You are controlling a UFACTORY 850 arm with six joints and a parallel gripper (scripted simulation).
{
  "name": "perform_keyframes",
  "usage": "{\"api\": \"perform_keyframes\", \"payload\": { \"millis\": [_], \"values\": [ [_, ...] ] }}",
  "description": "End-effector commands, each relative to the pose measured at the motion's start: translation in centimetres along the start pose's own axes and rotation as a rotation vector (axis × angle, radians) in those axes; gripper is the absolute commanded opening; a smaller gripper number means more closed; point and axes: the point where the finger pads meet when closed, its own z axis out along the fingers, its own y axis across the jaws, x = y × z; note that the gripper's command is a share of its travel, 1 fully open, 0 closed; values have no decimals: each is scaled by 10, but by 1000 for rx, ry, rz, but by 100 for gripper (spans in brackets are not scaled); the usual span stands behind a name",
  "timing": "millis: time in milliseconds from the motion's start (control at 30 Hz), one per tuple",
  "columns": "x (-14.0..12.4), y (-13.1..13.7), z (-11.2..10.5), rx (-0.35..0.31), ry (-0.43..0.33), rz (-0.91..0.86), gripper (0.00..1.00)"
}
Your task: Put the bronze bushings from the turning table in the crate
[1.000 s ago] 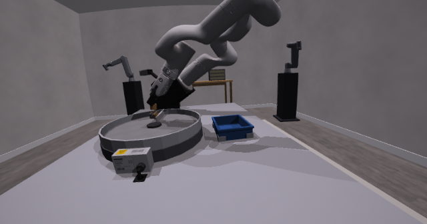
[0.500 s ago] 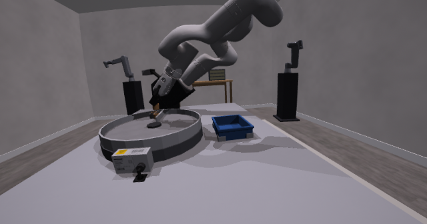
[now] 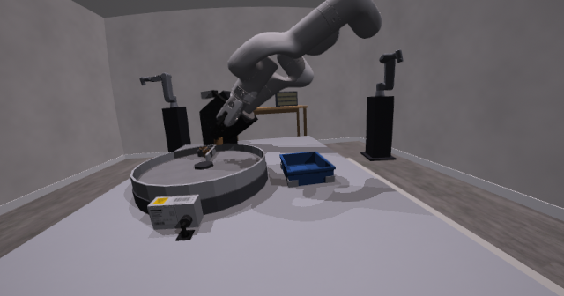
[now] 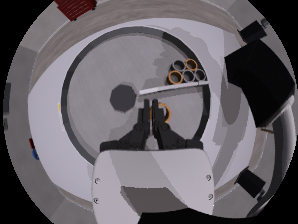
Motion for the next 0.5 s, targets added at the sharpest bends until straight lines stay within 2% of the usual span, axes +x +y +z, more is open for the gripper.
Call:
{"api": "perform_keyframes", "payload": {
  "millis": [0,467],
  "values": [
    [-10,-1,-9,-8,-2,2,0],
    [-66,-8,-57,-8,-2,2,0]
  ]
}}
